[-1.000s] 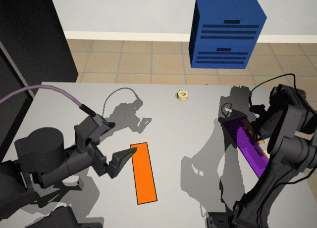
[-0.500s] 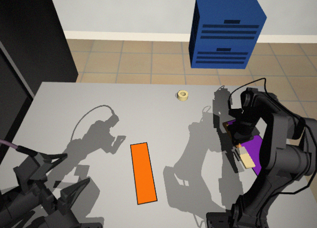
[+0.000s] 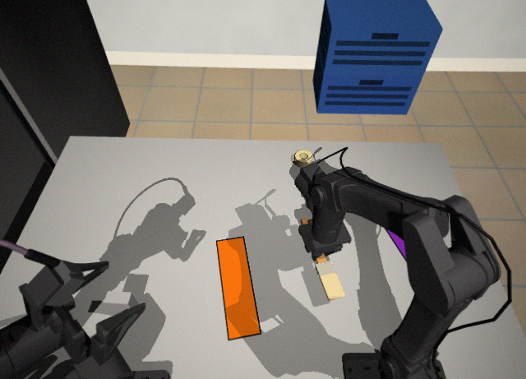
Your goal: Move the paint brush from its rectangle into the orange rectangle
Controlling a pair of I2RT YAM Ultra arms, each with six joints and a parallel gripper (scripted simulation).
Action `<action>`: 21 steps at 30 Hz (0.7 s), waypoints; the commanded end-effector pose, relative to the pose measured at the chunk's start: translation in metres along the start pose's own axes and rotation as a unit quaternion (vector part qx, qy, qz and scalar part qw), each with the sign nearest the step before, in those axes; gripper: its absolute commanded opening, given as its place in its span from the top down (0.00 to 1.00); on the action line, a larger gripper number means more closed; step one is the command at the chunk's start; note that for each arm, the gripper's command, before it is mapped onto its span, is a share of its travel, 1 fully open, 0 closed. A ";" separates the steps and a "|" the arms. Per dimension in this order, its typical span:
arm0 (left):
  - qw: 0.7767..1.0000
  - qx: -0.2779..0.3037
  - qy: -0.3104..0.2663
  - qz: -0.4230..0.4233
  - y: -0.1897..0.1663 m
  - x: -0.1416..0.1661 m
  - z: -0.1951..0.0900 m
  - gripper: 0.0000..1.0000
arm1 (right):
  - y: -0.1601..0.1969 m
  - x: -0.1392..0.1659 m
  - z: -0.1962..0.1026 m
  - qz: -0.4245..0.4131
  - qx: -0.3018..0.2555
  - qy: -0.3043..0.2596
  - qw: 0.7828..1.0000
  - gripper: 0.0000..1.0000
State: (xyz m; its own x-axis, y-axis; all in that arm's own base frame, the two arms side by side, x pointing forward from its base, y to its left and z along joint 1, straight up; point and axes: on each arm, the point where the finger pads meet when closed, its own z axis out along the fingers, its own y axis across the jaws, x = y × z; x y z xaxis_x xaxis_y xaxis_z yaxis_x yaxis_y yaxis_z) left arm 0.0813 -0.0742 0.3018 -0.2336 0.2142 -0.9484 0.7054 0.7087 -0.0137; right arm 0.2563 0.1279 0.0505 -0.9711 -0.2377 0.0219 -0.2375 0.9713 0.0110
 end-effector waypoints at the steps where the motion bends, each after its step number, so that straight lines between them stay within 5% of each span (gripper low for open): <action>1: 1.000 0.000 -0.012 0.001 0.000 -0.002 -0.004 0.00 | 0.050 -0.015 -0.003 0.040 0.009 -0.014 0.999 0.84; 8: 1.000 0.000 -0.012 0.001 0.000 -0.002 -0.005 0.00 | 0.162 -0.004 0.006 -0.012 0.013 -0.009 1.000 0.84; 21: 1.000 0.000 -0.012 0.001 0.000 -0.002 -0.005 0.00 | 0.207 -0.007 0.009 -0.025 0.000 -0.015 1.000 0.84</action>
State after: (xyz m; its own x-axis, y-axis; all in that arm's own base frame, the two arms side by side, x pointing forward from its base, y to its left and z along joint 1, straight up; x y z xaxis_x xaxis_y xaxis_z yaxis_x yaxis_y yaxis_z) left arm 0.0812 -0.0743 0.3018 -0.2334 0.2144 -0.9485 0.7056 0.7084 -0.0135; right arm 0.2096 0.3185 0.0307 -0.9513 -0.3074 0.0237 -0.3076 0.9515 -0.0017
